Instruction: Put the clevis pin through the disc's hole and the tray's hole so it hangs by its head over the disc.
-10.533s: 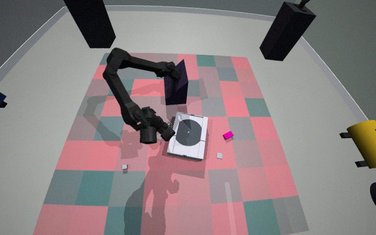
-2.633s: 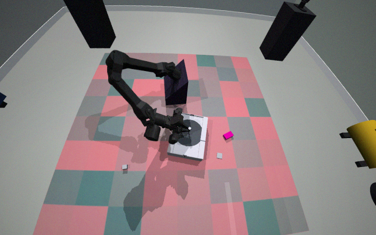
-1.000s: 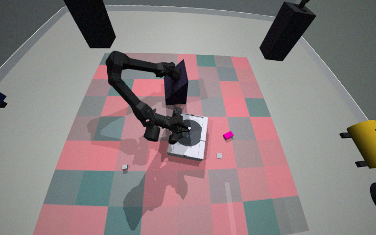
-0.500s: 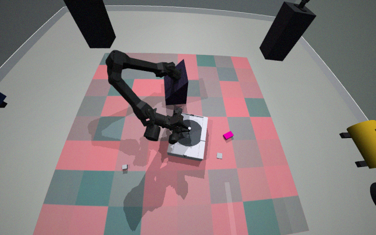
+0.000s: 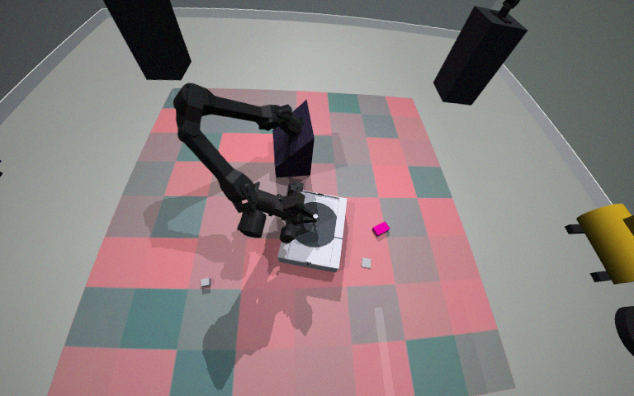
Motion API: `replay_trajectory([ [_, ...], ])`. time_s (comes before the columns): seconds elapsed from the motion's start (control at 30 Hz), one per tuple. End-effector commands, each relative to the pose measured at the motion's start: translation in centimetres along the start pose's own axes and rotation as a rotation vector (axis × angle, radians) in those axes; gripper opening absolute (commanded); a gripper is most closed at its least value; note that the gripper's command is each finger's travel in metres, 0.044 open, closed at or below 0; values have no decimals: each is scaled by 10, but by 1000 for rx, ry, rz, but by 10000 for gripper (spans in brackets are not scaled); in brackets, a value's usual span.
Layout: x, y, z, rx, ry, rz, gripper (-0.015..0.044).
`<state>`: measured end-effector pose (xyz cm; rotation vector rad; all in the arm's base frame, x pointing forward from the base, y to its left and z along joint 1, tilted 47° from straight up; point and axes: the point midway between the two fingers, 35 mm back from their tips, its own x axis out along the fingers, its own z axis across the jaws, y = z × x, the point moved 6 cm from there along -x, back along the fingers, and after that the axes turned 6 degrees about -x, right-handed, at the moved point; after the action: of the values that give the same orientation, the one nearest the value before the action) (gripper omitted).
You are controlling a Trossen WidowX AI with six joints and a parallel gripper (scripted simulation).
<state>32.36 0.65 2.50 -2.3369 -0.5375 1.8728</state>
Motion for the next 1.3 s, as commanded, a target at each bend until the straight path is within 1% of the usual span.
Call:
replay_trajectory([
  [0.0,0,1,1,1,-2,-9,0],
  [0.47,-2,3,-1,22,-11,-15,0],
  [1.27,-1,-1,-3,22,-15,22,0],
])
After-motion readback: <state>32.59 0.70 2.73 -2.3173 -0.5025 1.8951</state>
